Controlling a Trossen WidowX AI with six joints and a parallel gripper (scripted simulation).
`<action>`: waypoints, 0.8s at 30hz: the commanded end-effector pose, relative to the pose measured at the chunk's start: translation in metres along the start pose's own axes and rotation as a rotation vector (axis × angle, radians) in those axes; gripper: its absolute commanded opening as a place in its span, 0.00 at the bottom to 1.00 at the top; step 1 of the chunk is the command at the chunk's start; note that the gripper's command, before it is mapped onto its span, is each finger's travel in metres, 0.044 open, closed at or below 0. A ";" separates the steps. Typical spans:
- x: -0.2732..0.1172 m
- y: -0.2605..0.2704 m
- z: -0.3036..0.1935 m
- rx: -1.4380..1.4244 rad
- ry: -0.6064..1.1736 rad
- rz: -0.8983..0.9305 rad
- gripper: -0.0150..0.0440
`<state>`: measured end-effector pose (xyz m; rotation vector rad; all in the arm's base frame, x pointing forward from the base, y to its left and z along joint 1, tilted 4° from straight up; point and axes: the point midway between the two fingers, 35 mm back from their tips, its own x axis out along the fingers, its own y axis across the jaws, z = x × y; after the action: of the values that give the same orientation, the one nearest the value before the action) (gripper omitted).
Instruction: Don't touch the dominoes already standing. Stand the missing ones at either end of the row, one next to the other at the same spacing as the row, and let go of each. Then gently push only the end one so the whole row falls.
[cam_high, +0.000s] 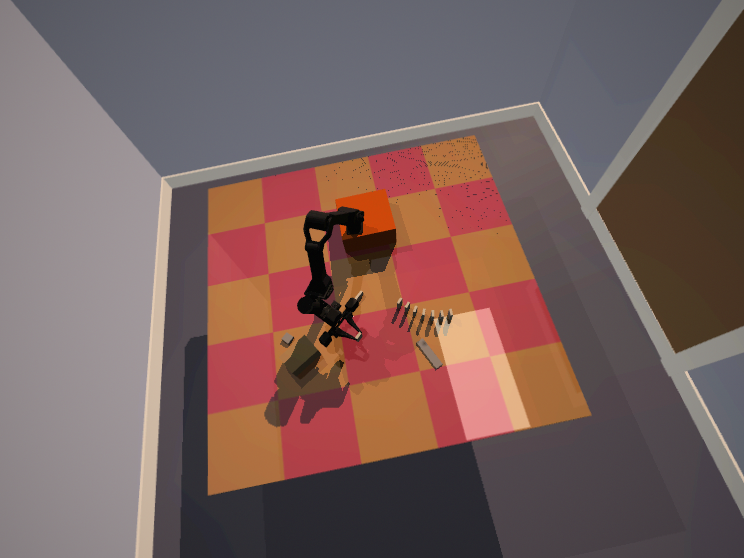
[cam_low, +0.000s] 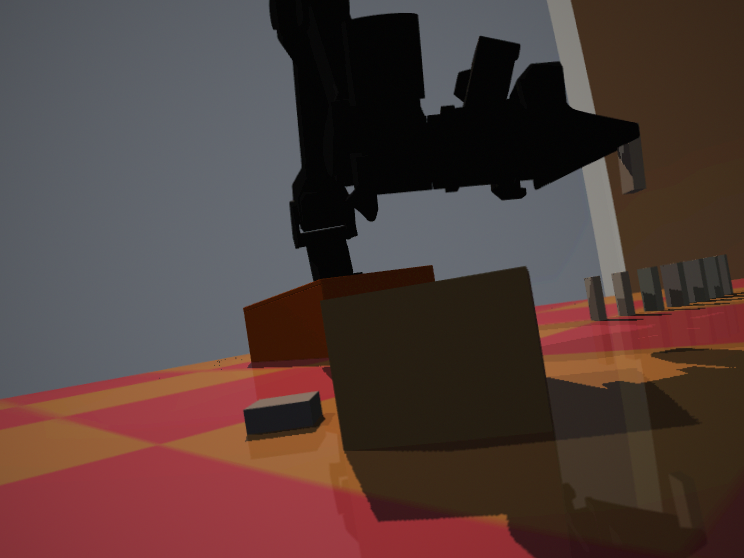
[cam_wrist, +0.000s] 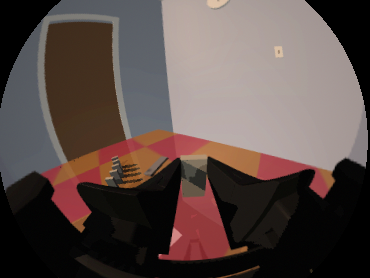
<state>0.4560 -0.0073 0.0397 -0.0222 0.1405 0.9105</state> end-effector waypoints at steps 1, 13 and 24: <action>-0.011 0.015 -0.001 -0.009 -0.038 0.041 0.44; -0.024 0.032 0.000 -0.040 -0.075 0.085 0.44; -0.024 0.032 0.000 -0.040 -0.075 0.085 0.44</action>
<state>0.4187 -0.0072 0.0445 -0.0289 0.0489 0.9924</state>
